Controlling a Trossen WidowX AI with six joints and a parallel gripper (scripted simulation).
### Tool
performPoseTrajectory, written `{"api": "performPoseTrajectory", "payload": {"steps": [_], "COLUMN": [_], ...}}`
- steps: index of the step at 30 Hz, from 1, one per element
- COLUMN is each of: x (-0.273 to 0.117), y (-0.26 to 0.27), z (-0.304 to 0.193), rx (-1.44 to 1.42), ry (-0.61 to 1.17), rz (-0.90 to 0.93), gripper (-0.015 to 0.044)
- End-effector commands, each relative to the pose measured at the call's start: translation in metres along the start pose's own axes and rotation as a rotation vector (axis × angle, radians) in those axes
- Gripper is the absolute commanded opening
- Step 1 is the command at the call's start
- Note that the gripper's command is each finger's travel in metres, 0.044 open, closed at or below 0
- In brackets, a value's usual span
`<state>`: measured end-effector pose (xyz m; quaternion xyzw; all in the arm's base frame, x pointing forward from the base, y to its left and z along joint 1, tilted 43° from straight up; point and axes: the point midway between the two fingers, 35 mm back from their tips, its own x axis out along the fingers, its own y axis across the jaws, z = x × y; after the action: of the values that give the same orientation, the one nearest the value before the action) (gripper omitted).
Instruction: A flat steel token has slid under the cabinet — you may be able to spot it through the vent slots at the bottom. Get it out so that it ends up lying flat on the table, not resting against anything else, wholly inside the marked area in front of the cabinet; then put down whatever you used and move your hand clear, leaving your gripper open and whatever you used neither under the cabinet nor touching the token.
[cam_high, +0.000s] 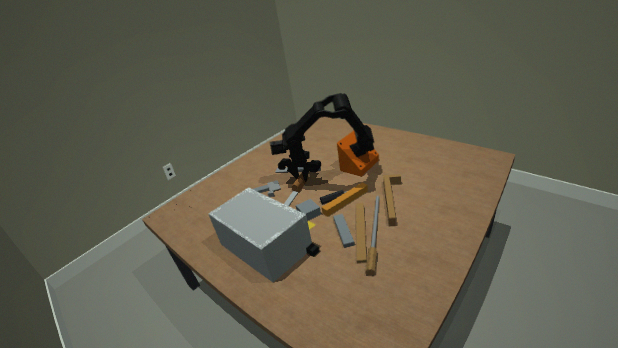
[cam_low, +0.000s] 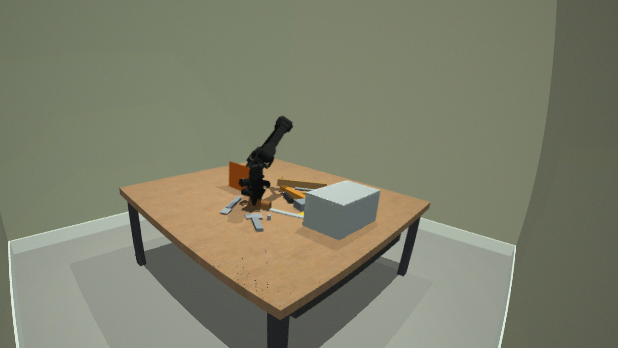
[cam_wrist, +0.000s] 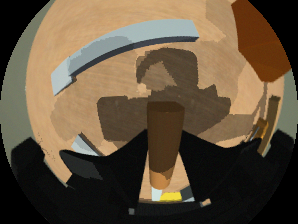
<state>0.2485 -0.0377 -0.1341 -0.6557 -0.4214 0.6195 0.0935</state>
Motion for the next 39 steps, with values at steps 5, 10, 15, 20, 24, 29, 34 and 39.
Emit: {"api": "performPoseTrajectory", "payload": {"steps": [5,10,15,20,24,29,34,39], "x": [-0.0003,-0.0003,-0.0002,-0.0003,-0.0003,0.0016,0.0011,0.0011], "y": [0.0028,0.0028,0.0028,0.0028,0.0026,0.0024,0.0028,0.0028], "z": [0.0009,0.0009,0.001,0.0008,0.0007,0.0017,0.0011,0.0011], "rx": [-0.001,-0.001,-0.001,-0.005,-0.005,-0.003,-0.008,-0.008], "ry": [0.0,0.0,0.001,0.002,0.002,0.002,0.002,0.002], "rz": [0.001,0.001,0.006,0.008,0.008,0.008,0.008,0.008], "gripper": [0.0079,0.02,0.0253,0.027,0.027,0.027,0.0191,0.0119]}}
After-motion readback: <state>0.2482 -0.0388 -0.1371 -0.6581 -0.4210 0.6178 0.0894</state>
